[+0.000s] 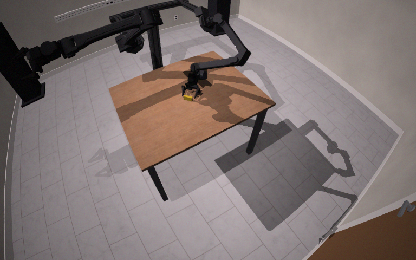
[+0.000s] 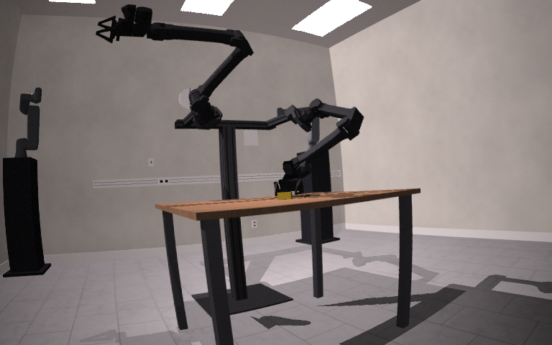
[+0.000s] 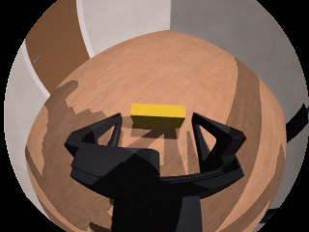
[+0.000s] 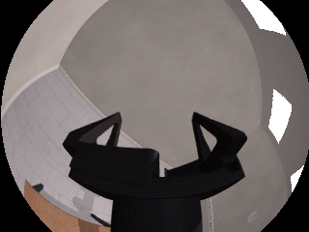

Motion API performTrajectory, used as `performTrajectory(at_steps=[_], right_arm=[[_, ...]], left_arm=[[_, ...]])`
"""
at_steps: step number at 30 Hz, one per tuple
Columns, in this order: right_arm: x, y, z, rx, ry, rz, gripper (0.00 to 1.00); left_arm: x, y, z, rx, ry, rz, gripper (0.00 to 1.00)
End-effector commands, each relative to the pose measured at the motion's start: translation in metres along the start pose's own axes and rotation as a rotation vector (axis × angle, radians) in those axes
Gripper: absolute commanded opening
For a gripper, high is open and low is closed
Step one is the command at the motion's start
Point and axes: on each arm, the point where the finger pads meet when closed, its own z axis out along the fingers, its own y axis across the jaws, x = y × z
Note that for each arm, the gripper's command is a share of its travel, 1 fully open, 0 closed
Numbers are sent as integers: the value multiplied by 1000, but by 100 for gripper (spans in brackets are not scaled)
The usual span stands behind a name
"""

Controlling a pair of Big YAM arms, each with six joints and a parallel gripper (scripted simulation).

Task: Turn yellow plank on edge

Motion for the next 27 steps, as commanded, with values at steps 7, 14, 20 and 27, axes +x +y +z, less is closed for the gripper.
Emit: performTrajectory(at_steps=[7,14,20,27], right_arm=[[3,-6,-5,19,11,-15,100],[3,-6,-5,19,11,-15,100],[3,-6,-5,19,11,-15,100],[3,-6,-5,19,11,-15,100]], left_arm=[[6,-4,-4,12,12,7,100],[6,-4,-4,12,12,7,100],[6,-4,-4,12,12,7,100],[0,-6,-7,20,11,6,100]])
